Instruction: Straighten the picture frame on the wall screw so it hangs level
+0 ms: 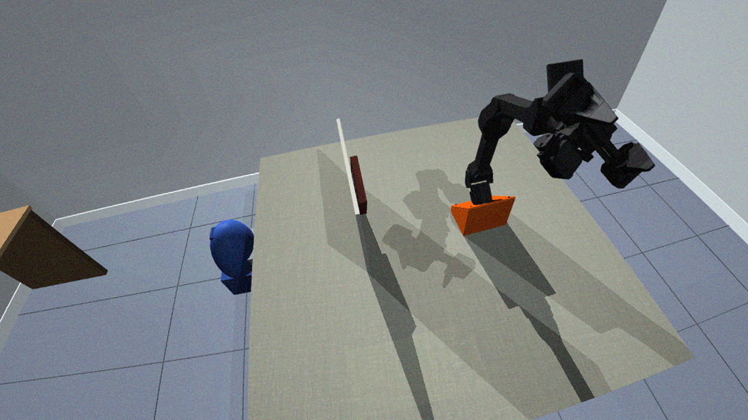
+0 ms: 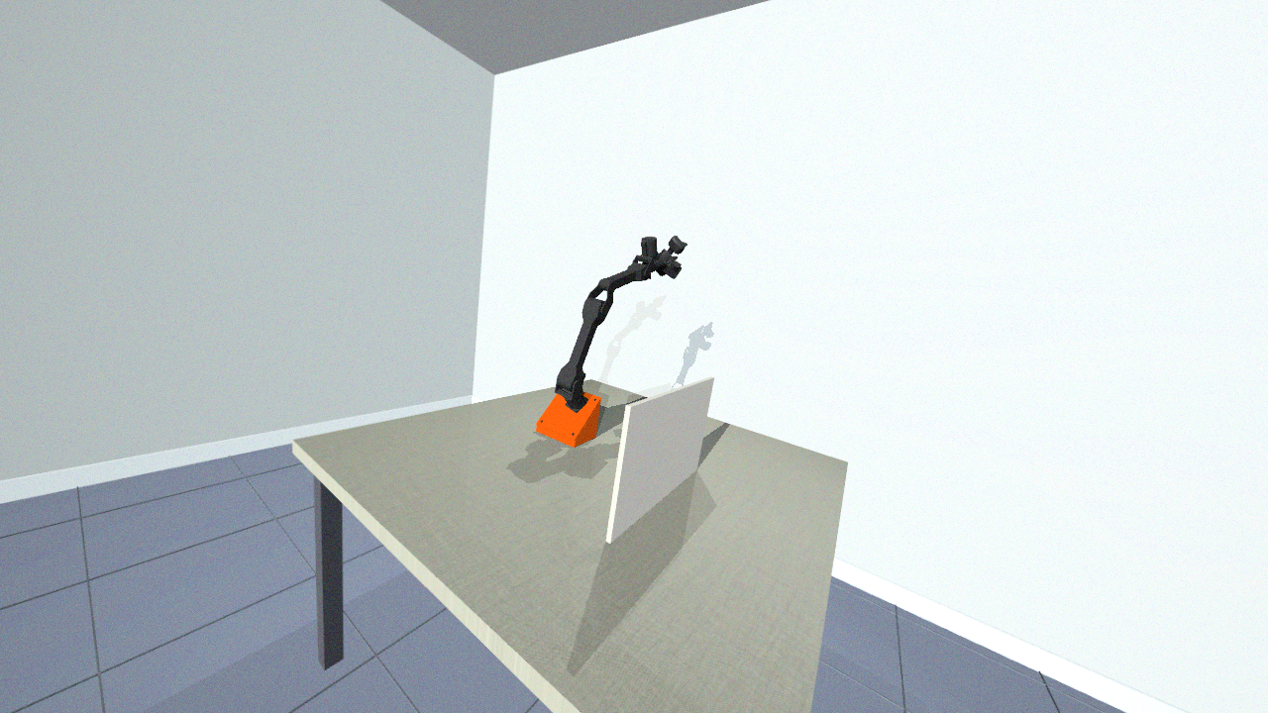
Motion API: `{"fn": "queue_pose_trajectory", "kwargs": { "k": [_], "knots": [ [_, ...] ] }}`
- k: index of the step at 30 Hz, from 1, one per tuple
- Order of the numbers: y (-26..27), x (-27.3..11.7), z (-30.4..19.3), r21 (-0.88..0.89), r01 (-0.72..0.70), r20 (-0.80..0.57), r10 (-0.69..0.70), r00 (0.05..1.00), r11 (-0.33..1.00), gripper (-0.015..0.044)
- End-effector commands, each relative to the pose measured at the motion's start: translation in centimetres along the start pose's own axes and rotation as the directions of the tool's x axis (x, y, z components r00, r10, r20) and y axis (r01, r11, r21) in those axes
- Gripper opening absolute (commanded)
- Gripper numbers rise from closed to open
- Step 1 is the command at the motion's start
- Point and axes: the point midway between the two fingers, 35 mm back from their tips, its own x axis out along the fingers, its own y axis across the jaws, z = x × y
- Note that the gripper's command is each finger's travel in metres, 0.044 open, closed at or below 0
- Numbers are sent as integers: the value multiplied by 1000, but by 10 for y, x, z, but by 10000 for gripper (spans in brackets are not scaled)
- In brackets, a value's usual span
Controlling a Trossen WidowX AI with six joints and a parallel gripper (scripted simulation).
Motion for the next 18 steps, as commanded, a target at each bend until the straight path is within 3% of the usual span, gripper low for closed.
{"fn": "queue_pose_trajectory", "kwargs": {
  "k": [1, 6, 18],
  "knots": [
    [3, -1, 1, -4, -3, 2, 3, 1000, 1000, 374],
    [70, -30, 35, -116, -64, 67, 72, 995, 991, 260],
    [208, -155, 127, -429, -128, 250, 253, 935, 894, 260]
  ]
}}
